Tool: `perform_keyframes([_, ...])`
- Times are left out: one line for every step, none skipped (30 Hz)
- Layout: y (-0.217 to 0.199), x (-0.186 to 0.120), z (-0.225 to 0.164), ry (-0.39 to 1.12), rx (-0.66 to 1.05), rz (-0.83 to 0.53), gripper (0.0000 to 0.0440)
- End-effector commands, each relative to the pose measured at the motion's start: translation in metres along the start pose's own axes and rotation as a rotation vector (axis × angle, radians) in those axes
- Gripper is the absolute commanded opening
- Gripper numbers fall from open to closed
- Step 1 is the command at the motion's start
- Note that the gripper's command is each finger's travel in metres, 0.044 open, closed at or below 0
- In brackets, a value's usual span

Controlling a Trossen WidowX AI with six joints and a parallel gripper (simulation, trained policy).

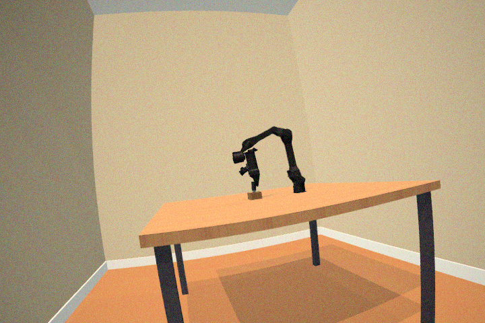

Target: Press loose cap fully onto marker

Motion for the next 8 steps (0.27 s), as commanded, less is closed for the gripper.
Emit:
perform_keyframes([-0.001,-0.011,-0.002,-0.027,-0.004,0.008,0.0440])
perform_keyframes([-0.002,-0.013,-0.002,-0.033,-0.005,0.010,0.0440])
perform_keyframes([-0.002,-0.016,-0.003,-0.040,-0.006,0.012,0.0440])
perform_keyframes([-0.002,-0.018,-0.003,-0.047,-0.007,0.015,0.0440])
perform_keyframes([-0.003,-0.021,-0.003,-0.053,-0.009,0.017,0.0440])
perform_keyframes([-0.003,-0.023,-0.004,-0.060,-0.010,0.019,0.0440])
perform_keyframes([-0.003,-0.025,-0.004,-0.065,-0.013,0.022,0.0440])
perform_keyframes([-0.004,-0.027,-0.005,-0.071,-0.015,0.024,0.0440])
Point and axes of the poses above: the point midway between the two fingers, 35 mm back from their tips, its own x axis out along the fingers, its own y axis across the jaws, z = x × y, the point moved 9 cm from there along -x, back along the fingers, and after that the axes turned 5 degrees about x, right-handed, at the moved point
